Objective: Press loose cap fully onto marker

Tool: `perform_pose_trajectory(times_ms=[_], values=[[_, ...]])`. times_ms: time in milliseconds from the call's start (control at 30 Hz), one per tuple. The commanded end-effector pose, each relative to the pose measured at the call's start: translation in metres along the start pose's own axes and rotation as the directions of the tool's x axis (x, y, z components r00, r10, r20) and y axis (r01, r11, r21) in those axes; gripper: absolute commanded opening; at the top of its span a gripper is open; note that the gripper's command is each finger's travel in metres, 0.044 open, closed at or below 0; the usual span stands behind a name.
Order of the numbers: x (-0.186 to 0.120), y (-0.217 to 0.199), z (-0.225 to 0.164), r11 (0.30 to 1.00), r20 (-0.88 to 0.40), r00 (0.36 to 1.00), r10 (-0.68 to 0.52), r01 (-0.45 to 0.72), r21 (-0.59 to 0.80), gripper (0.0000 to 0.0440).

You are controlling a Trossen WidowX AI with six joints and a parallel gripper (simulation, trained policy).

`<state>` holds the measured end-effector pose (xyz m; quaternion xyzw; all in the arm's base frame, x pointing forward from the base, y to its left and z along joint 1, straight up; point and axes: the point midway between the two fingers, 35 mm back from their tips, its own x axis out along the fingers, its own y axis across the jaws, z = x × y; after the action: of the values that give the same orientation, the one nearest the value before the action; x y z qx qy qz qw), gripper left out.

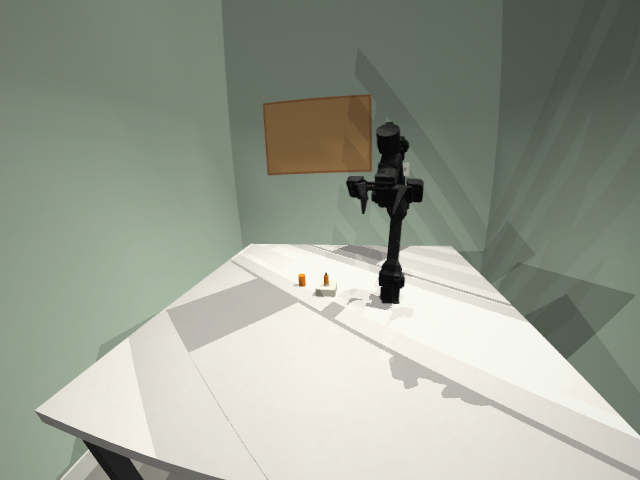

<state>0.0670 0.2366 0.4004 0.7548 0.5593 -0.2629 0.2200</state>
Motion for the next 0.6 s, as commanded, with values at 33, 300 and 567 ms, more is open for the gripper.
perform_pose_trajectory(times_ms=[33, 300, 567], values=[[0.008, 0.007, 0.001, 1.000, 0.032, 0.999, 0.015, -0.015, 0.026, 0.0338], [0.019, 0.020, 0.001, 0.997, 0.071, 0.997, 0.041, -0.046, 0.066, 0.0339], [0.029, 0.034, 0.003, 0.991, 0.110, 0.992, 0.064, -0.076, 0.106, 0.0339]])
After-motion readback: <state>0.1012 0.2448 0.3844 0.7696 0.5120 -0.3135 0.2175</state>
